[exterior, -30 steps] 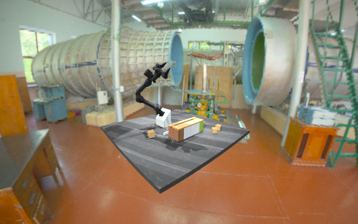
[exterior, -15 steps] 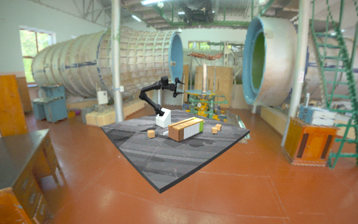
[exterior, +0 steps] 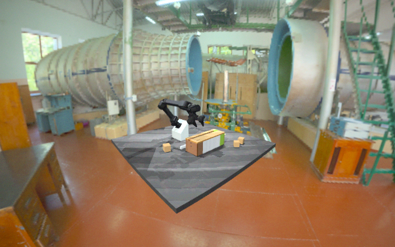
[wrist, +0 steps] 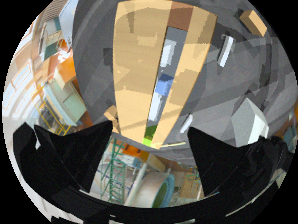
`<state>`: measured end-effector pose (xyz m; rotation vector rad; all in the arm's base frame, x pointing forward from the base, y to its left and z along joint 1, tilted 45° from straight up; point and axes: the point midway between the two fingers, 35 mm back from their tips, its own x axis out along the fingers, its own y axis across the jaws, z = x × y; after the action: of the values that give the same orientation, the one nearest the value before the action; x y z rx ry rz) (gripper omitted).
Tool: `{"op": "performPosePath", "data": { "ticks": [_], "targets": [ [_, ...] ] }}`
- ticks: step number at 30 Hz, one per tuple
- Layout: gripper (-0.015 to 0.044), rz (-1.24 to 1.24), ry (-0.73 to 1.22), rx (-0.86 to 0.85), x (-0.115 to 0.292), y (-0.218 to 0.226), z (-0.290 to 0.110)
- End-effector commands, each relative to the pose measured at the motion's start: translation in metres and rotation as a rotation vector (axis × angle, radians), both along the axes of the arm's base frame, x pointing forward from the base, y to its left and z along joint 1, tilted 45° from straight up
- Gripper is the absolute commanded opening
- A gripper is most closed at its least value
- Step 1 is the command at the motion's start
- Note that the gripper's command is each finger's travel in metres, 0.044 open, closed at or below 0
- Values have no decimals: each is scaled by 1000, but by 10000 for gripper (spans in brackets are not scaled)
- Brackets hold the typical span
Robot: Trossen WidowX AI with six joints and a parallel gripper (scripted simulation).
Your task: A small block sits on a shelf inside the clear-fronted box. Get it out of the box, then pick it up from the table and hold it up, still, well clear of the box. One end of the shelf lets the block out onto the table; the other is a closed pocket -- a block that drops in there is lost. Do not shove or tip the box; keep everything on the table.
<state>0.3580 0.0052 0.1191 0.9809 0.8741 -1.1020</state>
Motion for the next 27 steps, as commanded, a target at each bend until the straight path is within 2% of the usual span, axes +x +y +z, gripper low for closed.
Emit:
{"op": "performPosePath", "data": {
  "ticks": [1, 27],
  "targets": [
    [400, -225, 145, -89, -30, -38, -24],
    [400, -259, 167, -105, -34, -60, -47]
  ]
}}
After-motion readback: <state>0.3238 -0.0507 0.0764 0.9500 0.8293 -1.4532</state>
